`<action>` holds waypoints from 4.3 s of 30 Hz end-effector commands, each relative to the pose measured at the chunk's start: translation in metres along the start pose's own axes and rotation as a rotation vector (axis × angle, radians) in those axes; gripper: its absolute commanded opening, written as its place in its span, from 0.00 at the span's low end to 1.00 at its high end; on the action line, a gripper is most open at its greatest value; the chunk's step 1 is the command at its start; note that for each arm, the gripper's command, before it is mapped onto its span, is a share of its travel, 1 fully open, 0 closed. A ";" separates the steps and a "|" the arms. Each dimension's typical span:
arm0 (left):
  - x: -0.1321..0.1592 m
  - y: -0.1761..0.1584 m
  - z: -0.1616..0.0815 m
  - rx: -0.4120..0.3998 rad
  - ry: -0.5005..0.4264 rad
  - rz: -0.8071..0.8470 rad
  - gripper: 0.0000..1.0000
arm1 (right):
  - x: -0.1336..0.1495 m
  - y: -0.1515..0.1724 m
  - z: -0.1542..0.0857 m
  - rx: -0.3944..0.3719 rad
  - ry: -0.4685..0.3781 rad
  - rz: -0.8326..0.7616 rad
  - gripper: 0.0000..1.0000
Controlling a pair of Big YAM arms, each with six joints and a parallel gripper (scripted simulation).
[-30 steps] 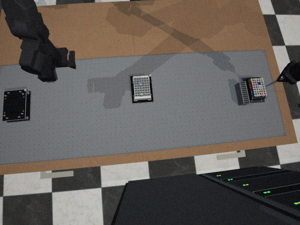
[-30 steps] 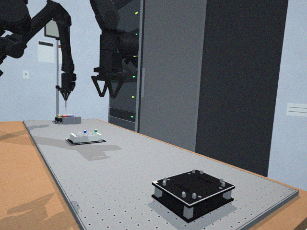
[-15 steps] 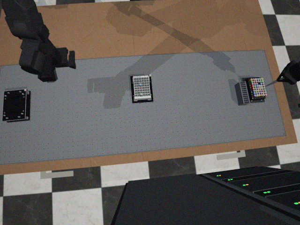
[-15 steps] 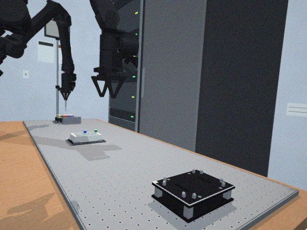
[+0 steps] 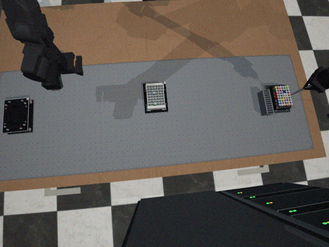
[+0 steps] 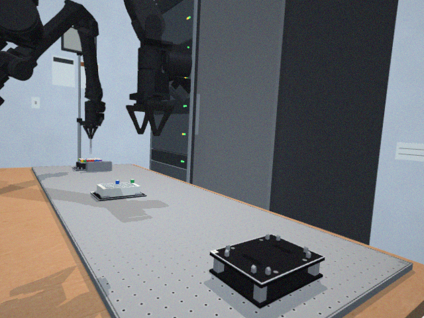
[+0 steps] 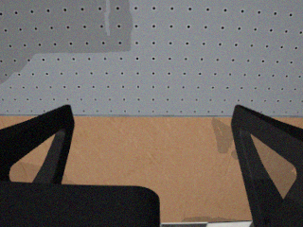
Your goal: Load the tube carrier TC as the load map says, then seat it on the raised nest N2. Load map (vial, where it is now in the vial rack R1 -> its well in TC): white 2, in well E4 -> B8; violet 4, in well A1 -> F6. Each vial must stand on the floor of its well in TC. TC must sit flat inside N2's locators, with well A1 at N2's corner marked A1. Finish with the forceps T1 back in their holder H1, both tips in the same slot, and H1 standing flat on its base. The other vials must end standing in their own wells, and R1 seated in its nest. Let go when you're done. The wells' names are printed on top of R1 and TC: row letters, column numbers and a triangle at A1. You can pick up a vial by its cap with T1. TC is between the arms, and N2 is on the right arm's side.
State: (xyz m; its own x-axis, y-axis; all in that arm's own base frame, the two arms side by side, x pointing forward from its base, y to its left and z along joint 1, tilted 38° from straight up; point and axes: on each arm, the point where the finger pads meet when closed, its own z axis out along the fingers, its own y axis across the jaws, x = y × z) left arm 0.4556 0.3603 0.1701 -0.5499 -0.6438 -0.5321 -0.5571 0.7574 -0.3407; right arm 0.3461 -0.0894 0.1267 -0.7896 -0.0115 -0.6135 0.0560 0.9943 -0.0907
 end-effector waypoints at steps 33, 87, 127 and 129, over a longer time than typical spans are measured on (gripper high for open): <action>-0.018 -0.013 0.012 0.026 -0.026 0.016 0.08 | -0.009 -0.002 -0.004 0.006 -0.017 0.002 1.00; -0.017 -0.011 0.025 0.016 -0.026 0.016 0.11 | -0.009 -0.002 -0.004 0.006 -0.017 0.002 1.00; -0.019 -0.011 0.035 0.017 -0.034 0.018 0.11 | -0.009 -0.002 -0.004 0.006 -0.017 0.002 1.00; -0.019 -0.011 0.035 0.017 -0.034 0.018 0.11 | -0.009 -0.002 -0.004 0.006 -0.017 0.002 1.00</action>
State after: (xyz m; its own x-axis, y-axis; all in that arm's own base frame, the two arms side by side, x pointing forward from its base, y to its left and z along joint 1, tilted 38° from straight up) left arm 0.4732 0.3638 0.1458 -0.5477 -0.6461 -0.5316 -0.5542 0.7562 -0.3480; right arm 0.3461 -0.0894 0.1267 -0.7896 -0.0115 -0.6135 0.0560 0.9943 -0.0907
